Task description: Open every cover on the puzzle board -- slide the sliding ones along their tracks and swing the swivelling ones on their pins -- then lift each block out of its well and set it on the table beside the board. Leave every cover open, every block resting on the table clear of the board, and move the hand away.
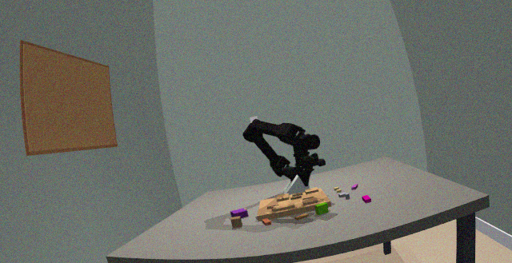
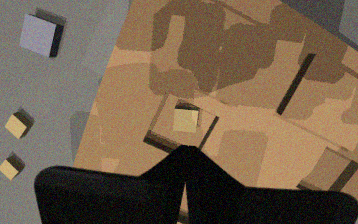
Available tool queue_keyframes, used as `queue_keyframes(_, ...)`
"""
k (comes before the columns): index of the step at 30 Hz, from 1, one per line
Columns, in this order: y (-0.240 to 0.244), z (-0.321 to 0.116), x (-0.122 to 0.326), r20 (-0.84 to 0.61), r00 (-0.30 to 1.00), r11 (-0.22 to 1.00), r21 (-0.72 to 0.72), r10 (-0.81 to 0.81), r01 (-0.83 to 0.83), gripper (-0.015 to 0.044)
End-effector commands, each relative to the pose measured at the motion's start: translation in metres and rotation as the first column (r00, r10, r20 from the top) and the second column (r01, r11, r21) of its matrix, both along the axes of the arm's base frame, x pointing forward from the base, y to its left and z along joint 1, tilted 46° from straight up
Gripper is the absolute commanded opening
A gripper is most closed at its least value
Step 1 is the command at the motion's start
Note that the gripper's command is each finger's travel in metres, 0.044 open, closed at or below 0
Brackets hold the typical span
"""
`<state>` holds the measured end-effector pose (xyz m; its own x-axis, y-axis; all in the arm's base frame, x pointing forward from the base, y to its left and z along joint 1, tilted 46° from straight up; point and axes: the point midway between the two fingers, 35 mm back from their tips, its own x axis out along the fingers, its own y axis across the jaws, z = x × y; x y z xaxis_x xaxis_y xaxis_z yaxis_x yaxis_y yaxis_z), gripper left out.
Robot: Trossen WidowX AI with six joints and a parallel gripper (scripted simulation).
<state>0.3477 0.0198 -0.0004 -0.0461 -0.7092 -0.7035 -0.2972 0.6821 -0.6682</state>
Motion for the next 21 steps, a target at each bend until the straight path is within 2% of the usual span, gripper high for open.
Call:
queue_keyframes(1,-0.005,-0.006,0.0,-0.011,1.0,1.0,0.0,0.006,-0.006,0.0)
queue_keyframes(10,-0.034,-0.033,-0.003,-0.011,1.0,1.0,-0.002,0.006,-0.006,0.0)
queue_keyframes(21,-0.039,-0.038,-0.005,-0.011,1.0,1.0,-0.002,0.006,-0.006,0.0)
